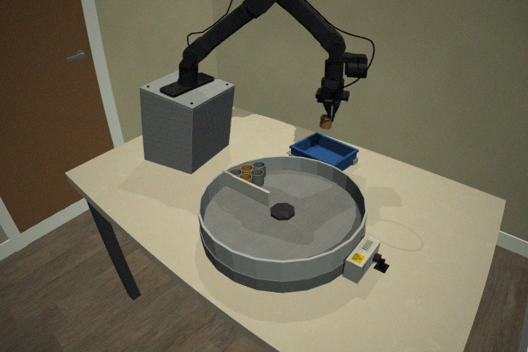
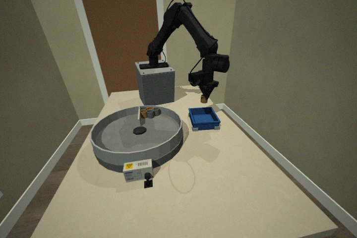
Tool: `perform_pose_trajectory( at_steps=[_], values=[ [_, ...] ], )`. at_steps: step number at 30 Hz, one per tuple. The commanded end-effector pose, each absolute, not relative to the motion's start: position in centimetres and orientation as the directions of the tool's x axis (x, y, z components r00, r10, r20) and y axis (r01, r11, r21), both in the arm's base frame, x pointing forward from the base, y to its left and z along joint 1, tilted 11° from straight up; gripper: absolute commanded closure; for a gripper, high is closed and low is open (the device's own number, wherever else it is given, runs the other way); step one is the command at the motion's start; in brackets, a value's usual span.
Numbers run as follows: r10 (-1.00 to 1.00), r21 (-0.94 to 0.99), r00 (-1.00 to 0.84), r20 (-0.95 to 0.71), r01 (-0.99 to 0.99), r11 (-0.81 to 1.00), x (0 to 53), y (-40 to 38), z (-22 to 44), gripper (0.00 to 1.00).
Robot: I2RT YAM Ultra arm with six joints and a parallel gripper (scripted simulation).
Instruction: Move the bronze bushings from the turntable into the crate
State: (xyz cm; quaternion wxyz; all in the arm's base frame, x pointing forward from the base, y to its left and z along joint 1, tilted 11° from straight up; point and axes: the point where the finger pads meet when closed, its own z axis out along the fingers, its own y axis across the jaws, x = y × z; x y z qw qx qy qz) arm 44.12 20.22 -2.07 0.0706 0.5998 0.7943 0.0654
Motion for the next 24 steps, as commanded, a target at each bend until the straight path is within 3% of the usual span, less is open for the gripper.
perform_pose_trajectory(
  at_steps=[1, 19, 24],
  values=[
    [0.963, 0.221, -0.265, -0.042, 0.938, 0.267, 44.8, 19.9, -0.1, 1.00],
    [0.963, 0.219, -0.265, -0.042, 0.938, 0.267, 44.7, 19.9, -0.2, 1.00],
    [0.963, 0.183, -0.266, -0.050, 0.945, 0.271, 44.4, 19.4, -3.9, 1.00]
  ],
)
